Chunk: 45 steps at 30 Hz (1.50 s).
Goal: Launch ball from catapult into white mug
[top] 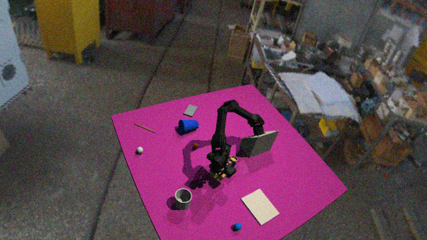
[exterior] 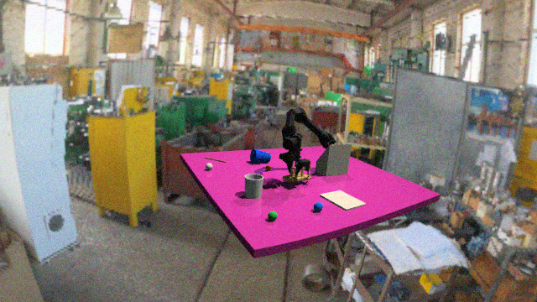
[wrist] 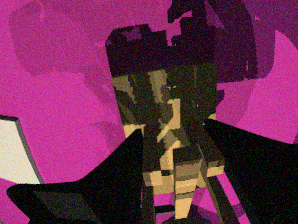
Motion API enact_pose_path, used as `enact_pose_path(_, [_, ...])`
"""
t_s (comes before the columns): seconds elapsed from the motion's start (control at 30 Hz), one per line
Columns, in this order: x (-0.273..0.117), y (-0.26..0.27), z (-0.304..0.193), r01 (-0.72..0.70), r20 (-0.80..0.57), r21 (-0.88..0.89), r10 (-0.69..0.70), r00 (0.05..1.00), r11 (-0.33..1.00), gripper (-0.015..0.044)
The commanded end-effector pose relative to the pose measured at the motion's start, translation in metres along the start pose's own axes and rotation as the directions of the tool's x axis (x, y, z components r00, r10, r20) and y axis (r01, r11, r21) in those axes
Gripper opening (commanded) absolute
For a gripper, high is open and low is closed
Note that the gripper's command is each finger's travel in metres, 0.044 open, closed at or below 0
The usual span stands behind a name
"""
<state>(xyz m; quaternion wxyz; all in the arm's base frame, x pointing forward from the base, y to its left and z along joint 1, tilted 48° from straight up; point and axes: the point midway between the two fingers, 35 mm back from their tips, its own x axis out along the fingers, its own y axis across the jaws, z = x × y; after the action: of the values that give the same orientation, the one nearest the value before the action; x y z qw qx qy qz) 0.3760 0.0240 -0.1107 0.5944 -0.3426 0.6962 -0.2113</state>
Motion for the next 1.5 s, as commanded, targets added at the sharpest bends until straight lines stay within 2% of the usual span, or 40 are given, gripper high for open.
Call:
enact_pose_path(0.0, [0.005, 0.002, 0.000, 0.005, 0.006, -0.013, -0.005, 1.000, 1.000, 0.0000])
enact_pose_path(0.47, [0.028, 0.002, 0.000, 0.009, 0.005, -0.018, -0.009, 1.000, 1.000, 0.0000])
enact_pose_path(0.67, [0.024, 0.000, 0.000, 0.003, -0.001, -0.005, -0.003, 1.000, 1.000, 0.0000])
enact_pose_path(1.13, [0.024, 0.000, 0.000, 0.003, -0.001, -0.005, -0.003, 1.000, 1.000, 0.0368])
enact_pose_path(1.23, [0.001, 0.001, 0.003, -0.001, 0.000, -0.006, 0.001, 1.000, 1.000, 0.0440])
enact_pose_path(1.37, [-0.065, 0.002, 0.001, -0.004, -0.002, -0.007, 0.004, 1.000, 1.000, 0.0440])
enact_pose_path(1.47, [-0.076, 0.002, -0.001, -0.004, -0.002, -0.007, 0.004, 1.000, 1.000, 0.0440])
